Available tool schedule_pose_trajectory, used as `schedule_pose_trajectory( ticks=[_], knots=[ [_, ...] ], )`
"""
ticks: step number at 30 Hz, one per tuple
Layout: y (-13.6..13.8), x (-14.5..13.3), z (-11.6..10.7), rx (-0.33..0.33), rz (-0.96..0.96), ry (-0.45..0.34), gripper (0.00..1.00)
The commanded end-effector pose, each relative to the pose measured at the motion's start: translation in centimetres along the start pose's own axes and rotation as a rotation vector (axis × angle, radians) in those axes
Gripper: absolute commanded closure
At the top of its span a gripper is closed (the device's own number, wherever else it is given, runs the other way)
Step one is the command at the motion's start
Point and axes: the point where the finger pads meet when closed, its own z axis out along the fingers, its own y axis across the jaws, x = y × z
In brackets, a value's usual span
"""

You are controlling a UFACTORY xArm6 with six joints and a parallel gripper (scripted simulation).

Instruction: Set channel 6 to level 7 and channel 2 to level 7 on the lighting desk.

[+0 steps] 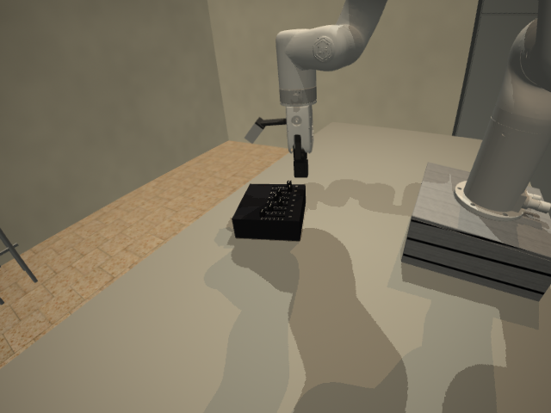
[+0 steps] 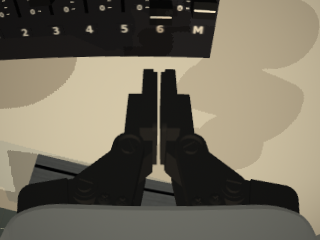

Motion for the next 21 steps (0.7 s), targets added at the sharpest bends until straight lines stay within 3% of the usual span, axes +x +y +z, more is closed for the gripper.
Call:
schedule_pose_trajectory(
  ticks=[1,21],
  knots=[
    [0.04,0.14,-0.1,-0.001,0.0,0.004,1.0],
    [0.05,0.16,0.58,-0.001,0.0,0.004,1.0]
  ],
)
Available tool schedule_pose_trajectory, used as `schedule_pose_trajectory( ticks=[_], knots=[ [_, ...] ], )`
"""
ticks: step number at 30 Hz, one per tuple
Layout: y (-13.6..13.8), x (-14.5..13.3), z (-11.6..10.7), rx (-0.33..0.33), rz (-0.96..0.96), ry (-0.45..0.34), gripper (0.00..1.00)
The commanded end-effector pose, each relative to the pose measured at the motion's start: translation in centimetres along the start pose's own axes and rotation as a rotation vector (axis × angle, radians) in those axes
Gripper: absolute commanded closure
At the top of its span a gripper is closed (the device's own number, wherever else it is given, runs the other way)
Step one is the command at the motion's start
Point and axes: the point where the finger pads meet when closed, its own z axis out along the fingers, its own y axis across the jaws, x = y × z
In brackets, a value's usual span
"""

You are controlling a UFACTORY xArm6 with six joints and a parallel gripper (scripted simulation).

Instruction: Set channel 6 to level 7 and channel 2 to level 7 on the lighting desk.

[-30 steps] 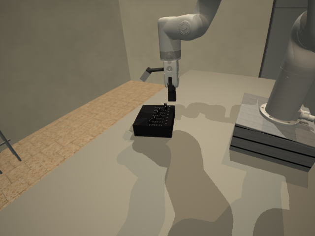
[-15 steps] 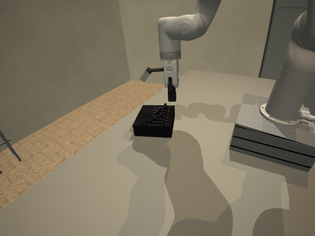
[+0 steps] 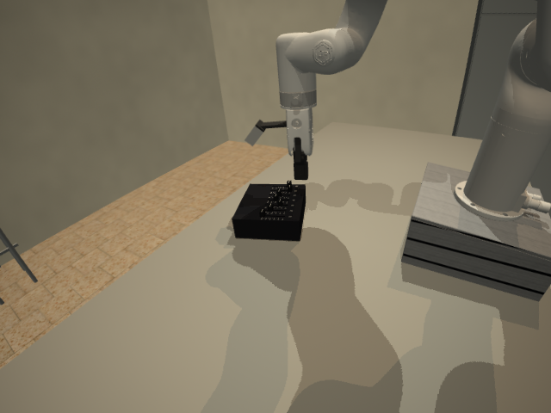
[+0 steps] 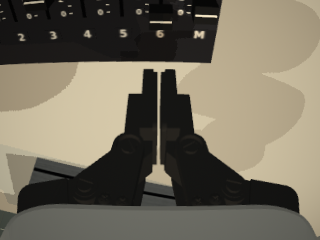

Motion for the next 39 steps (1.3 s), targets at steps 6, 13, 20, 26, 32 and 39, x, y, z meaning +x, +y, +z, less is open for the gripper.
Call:
schedule_pose_trajectory(
  ticks=[6,13,20,26,32,39],
  knots=[
    [0.0,0.2,0.4,-0.001,0.0,0.004,1.0],
    [0.1,0.2,0.9,-0.001,0.0,0.004,1.0],
    [0.1,0.2,1.2,-0.001,0.0,0.004,1.0],
    [0.1,0.2,1.5,-0.001,0.0,0.004,1.0],
    [0.1,0.2,1.7,-0.001,0.0,0.004,1.0],
    [0.1,0.2,1.7,-0.001,0.0,0.004,1.0]
  ],
)
